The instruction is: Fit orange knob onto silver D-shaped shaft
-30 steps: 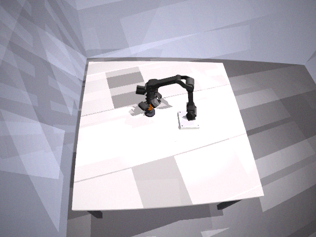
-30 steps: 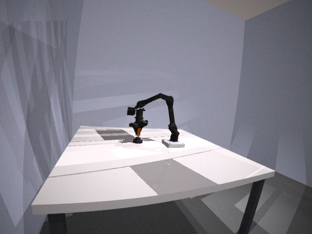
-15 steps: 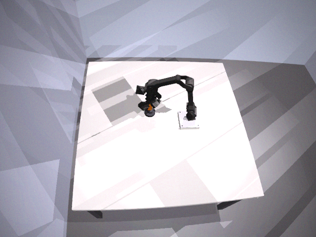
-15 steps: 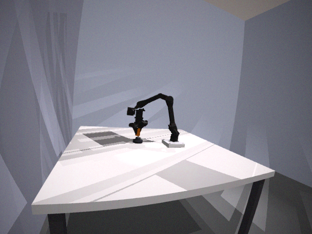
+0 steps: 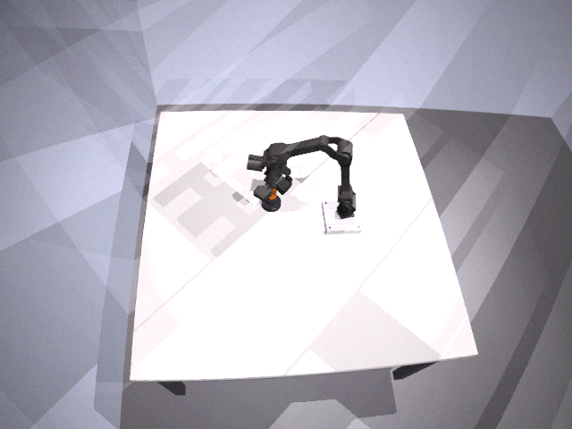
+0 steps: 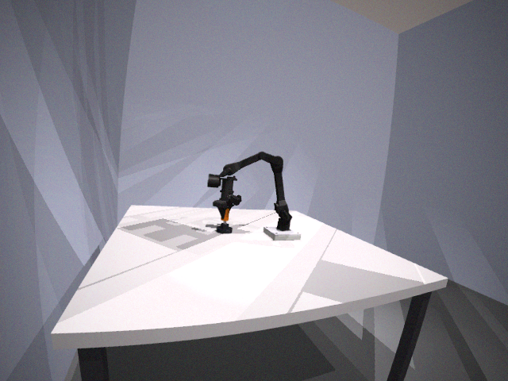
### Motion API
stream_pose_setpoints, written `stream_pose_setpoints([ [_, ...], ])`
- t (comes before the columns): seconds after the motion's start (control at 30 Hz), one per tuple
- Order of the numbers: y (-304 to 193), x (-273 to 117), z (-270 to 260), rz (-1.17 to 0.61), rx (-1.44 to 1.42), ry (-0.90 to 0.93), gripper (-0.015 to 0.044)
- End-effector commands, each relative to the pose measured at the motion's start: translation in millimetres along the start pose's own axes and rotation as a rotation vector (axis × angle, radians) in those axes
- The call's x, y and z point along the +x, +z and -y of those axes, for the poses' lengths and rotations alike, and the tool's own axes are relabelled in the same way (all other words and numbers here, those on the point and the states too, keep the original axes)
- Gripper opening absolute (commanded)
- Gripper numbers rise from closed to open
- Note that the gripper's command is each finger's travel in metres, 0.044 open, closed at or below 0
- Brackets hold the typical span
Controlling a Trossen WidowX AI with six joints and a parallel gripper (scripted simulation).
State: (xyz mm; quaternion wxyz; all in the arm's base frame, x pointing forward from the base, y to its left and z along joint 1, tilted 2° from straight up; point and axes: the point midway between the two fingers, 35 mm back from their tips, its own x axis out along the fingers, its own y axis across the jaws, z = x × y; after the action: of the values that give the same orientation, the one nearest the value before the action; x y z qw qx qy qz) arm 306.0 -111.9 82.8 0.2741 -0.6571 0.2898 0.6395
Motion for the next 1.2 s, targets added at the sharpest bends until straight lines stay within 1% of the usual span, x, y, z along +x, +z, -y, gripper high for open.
stream_pose_setpoints([
  [0.0,3.0,2.0,-1.5,-0.002,-0.018,0.003,0.0],
  [0.67,0.4,-1.5,-0.5,-0.002,-0.018,0.003,0.0],
  [0.77,0.4,-1.8,-0.5,-0.002,-0.072,0.003,0.0],
  [0.9,-1.1,-2.7,0.1,-0.002,-0.217,0.003,0.0],
  [1.17,-3.9,1.1,1.4,-0.002,-0.228,0.003,0.0],
])
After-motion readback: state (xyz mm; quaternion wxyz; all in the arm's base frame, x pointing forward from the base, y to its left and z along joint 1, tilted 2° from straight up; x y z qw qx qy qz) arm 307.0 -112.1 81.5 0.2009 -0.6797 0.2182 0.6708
